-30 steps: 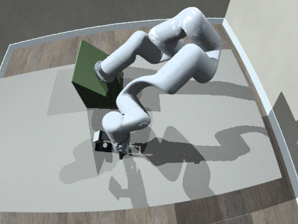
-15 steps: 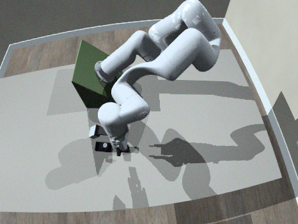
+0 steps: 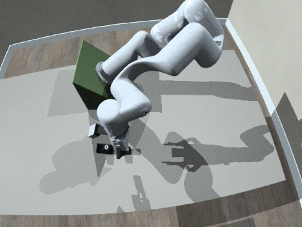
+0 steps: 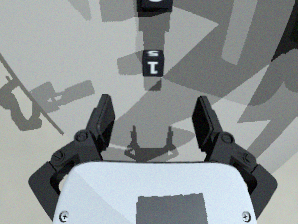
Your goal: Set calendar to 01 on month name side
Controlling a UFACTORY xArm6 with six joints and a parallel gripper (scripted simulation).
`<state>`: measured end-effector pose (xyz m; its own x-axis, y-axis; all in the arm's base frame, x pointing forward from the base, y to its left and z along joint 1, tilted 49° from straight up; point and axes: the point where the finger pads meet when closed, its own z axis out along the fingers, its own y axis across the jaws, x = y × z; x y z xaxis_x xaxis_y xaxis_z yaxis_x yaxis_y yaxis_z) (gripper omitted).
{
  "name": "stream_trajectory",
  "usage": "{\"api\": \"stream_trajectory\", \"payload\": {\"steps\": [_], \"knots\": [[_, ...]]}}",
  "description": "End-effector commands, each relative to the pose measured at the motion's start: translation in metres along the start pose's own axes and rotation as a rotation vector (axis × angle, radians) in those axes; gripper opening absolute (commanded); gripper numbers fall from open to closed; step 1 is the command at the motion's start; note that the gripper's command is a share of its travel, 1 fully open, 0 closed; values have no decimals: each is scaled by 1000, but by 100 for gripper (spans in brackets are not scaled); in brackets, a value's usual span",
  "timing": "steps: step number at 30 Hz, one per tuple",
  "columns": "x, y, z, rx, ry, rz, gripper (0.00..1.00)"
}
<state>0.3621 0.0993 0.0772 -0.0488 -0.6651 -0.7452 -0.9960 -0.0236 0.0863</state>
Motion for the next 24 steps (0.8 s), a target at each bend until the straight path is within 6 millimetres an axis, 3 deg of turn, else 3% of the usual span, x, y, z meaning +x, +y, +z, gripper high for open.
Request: {"api": "stream_trajectory", "payload": {"steps": [1,24], "knots": [[0,-1,-1,3,1,-1,100],[1,-1,-1,3,1,45,100]]}}
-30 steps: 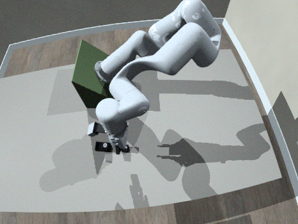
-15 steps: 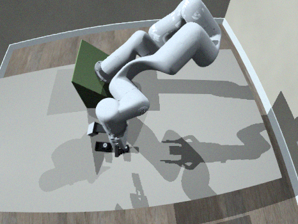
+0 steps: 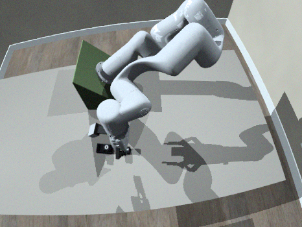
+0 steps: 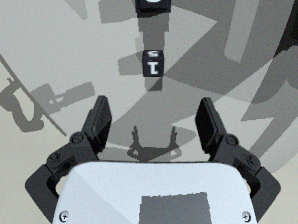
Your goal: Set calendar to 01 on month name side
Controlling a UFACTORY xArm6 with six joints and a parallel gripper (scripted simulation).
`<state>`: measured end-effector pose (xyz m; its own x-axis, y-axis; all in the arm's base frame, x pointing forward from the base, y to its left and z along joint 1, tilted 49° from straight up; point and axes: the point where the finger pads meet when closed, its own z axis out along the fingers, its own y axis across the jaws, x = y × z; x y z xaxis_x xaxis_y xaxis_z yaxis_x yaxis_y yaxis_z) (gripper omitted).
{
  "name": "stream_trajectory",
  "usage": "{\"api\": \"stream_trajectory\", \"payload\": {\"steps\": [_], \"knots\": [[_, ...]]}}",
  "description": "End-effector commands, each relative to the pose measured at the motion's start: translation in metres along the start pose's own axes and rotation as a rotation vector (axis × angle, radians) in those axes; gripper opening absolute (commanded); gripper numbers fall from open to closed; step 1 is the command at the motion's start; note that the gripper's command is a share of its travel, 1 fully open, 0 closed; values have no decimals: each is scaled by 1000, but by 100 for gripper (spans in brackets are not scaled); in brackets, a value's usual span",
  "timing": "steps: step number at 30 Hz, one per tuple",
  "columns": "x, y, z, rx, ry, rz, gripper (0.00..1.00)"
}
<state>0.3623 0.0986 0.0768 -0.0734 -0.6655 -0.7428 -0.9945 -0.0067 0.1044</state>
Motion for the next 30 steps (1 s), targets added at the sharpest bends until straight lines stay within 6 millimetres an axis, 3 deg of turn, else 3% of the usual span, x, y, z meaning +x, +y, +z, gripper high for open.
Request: {"api": "stream_trajectory", "payload": {"steps": [1,30], "knots": [[1,-1,-1,3,1,38,100],[27,-3,-1,5,1,939,100]]}}
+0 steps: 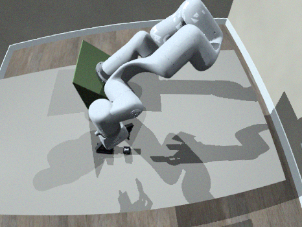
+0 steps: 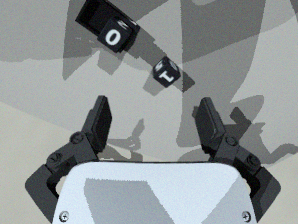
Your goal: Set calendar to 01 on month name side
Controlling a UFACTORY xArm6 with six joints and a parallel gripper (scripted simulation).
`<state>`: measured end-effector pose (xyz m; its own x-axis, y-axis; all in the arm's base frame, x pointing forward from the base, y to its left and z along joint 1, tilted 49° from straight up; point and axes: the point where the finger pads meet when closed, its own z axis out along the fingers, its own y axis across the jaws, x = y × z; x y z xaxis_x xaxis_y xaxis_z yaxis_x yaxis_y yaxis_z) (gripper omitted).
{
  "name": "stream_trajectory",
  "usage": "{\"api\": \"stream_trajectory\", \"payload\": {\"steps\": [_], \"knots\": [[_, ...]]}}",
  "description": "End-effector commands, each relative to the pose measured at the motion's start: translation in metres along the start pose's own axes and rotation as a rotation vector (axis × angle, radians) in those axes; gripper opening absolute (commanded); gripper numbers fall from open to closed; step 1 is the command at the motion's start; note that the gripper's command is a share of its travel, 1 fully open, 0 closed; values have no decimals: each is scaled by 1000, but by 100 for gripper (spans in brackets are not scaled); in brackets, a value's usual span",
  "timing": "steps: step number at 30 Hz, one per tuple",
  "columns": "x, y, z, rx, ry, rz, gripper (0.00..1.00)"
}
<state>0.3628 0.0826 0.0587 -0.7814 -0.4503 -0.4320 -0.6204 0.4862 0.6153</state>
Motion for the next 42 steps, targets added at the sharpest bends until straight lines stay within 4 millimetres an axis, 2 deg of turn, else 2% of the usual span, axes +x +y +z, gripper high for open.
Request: {"api": "stream_trajectory", "payload": {"steps": [1,4,6,18,21,23,35,38,40,42], "knots": [[2,-4,-1,3,7,173,100],[3,-5,-1,3,7,196,100],[5,-8,-1,4,7,316,100],[12,-16,-1,5,6,702,100],[13,-16,-1,6,6,720,100],[15,-19,-1,6,6,848,100],[23,-27,0,7,5,1232,100],[23,-27,0,7,5,1243,100],[26,-30,0,7,4,1378,100],[26,-31,0,7,4,1406,100]]}}
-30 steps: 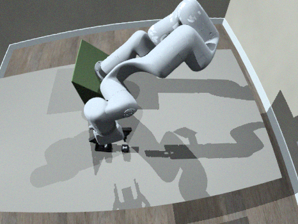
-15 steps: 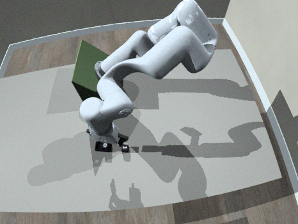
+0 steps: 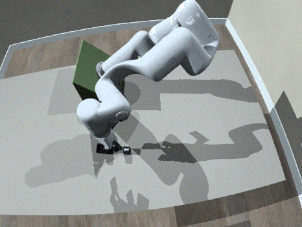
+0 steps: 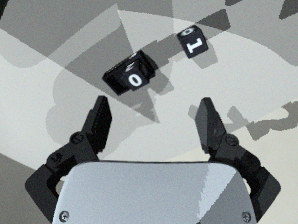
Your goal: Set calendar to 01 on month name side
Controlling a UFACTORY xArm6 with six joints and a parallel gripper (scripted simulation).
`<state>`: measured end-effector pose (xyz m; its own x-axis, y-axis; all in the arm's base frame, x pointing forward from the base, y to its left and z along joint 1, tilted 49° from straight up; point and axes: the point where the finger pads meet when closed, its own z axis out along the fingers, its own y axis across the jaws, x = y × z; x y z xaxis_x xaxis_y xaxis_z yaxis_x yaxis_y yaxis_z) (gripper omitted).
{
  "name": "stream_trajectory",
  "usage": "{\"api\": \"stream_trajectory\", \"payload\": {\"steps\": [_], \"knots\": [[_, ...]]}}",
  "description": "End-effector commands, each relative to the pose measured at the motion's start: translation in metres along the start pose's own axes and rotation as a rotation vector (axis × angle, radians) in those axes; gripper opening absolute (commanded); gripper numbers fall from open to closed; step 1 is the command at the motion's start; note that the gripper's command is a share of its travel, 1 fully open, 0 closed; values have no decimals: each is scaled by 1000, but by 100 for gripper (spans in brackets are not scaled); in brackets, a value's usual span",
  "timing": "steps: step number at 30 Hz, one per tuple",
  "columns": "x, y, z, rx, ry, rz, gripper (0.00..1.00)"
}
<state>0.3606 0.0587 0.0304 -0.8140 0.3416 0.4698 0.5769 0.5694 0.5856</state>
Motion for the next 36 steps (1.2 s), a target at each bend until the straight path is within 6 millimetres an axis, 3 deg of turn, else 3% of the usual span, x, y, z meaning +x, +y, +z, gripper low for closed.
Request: {"api": "stream_trajectory", "payload": {"steps": [1,10,13,22,36], "knots": [[-3,-4,-1,6,0,173,100],[-7,-12,0,5,0,471,100],[-7,-12,0,5,0,477,100],[-12,-21,0,5,0,823,100],[-14,-25,1,5,0,1001,100]]}}
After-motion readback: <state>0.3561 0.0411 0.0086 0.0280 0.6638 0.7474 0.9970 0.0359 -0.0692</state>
